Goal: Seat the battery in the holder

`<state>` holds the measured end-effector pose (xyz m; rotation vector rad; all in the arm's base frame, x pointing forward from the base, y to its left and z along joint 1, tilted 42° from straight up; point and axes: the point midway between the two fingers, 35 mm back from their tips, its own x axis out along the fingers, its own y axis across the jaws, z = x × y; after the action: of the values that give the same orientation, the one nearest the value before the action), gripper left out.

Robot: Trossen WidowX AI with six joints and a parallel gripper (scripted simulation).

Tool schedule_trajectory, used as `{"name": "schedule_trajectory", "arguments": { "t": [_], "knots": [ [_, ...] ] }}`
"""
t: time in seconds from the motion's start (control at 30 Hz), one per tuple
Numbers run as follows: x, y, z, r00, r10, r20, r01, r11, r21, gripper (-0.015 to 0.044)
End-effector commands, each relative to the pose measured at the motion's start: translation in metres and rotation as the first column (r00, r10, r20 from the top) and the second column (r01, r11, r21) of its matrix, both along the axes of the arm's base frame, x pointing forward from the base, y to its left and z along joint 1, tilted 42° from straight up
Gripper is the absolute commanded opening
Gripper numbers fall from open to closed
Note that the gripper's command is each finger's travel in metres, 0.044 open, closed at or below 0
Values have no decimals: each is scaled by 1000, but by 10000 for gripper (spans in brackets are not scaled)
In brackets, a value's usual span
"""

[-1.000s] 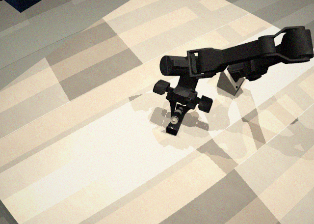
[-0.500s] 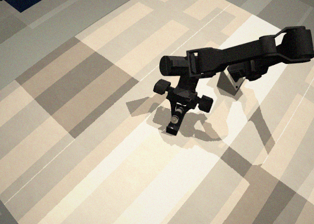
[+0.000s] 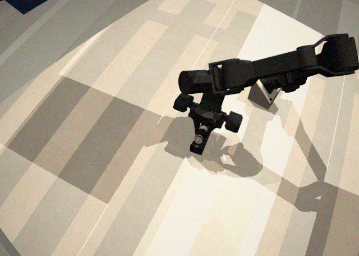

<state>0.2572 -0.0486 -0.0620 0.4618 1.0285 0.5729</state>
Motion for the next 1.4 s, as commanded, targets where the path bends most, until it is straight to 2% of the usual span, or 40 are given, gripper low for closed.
{"name": "schedule_trajectory", "arguments": {
  "t": [0.0, 1.37],
  "knots": [
    [-2, 1, -6, 998, 29, -48, -30, 999, -16, 87],
    [6, 10, -4, 932, 226, -283, -254, 965, -66, 87]
  ]
}}
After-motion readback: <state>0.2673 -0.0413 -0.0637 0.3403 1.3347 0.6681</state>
